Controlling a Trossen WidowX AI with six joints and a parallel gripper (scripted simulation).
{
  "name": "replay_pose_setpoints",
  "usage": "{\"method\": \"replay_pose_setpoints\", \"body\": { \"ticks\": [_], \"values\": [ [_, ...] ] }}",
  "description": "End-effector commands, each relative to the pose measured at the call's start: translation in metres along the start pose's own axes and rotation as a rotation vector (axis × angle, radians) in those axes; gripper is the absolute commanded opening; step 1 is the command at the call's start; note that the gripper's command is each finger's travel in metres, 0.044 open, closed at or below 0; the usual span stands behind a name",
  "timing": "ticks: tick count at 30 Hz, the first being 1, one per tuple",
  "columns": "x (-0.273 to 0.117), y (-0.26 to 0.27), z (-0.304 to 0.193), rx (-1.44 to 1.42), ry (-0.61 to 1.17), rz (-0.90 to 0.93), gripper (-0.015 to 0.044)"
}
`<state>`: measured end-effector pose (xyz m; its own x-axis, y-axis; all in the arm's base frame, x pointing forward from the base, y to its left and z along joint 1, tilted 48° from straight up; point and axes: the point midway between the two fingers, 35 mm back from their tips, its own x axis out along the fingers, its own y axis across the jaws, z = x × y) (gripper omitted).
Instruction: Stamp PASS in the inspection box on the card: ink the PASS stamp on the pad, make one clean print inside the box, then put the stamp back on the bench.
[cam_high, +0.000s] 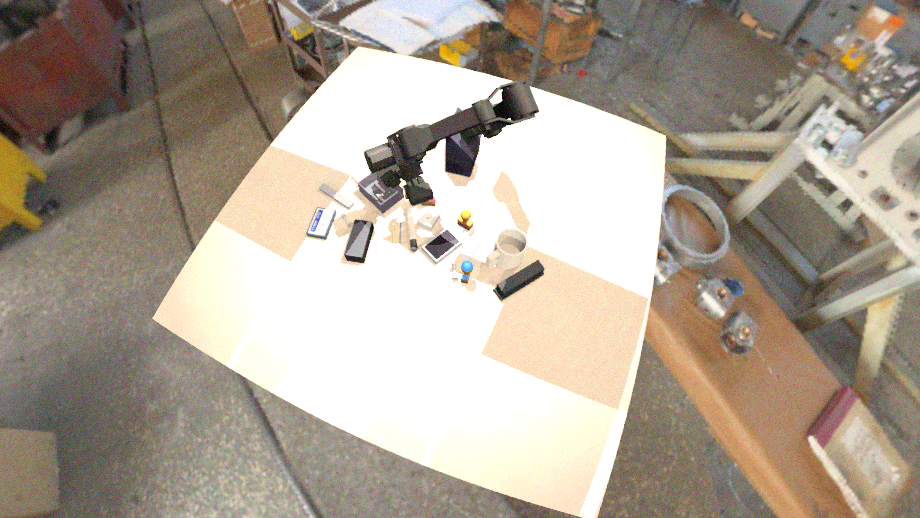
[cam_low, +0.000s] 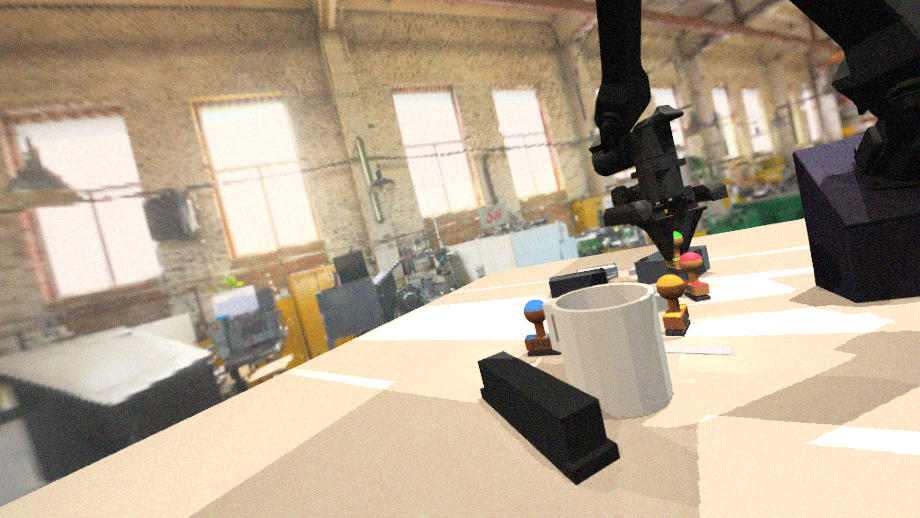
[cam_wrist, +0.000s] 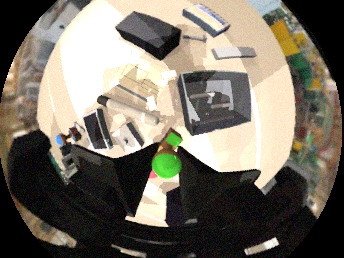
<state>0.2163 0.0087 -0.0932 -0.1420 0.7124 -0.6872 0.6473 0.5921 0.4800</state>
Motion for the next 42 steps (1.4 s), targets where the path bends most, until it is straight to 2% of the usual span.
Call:
{"method": "replay_pose_setpoints", "body": {
  "ticks": [1,42],
  "values": [
    [-0.002,0.000,0.000,-0.005,-0.001,-0.003,0.0000],
    [-0.022,-0.001,0.000,-0.005,-0.001,-0.005,0.0000]
  ]
}}
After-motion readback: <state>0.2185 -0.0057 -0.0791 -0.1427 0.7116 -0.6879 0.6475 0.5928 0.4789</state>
